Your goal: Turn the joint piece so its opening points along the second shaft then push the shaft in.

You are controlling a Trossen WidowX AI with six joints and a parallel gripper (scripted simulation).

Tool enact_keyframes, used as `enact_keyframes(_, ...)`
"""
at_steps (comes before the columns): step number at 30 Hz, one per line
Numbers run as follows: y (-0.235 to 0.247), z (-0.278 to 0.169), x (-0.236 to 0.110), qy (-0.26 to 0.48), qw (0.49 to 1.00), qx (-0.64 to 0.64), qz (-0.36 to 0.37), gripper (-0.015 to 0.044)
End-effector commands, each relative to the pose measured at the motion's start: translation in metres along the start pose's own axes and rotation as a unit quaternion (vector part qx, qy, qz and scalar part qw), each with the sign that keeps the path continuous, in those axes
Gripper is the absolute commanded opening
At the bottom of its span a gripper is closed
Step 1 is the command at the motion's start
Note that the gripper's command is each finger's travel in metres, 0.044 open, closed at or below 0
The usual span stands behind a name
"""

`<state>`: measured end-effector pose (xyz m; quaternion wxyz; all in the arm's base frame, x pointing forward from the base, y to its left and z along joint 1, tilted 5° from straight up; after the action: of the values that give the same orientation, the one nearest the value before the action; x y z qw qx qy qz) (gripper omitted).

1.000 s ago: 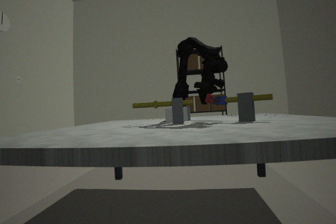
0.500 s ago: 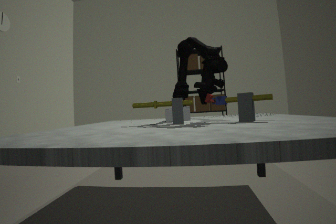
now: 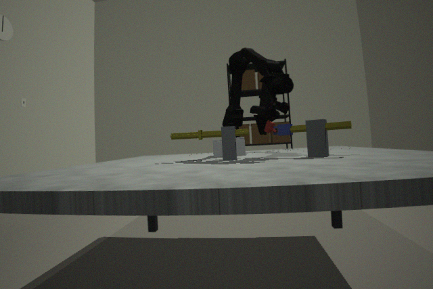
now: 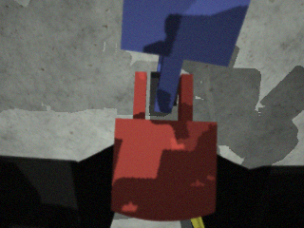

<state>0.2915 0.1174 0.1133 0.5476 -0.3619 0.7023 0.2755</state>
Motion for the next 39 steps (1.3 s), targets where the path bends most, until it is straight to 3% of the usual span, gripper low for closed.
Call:
enact_keyframes(1,0.0,0.0,0.0,0.0,1.0,0.0,0.0,0.0016)
enact_keyframes(9,-0.001,-0.002,0.001,-0.01,1.0,-0.006,0.001,0.0)
enact_keyframes(39,-0.026,-0.034,0.03,-0.21,0.966,-0.145,0.033,0.0)
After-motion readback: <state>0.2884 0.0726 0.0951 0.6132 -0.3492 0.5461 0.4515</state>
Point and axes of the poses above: the point midway between the two fingers, 35 mm back from their tips, its own x axis out along the fingers, its own y axis across the jaws, z = x × y, the point moved 9 cm from there along -x, back along the fingers, and after that the axes turned 7 degrees about x, right-handed, at the moved point
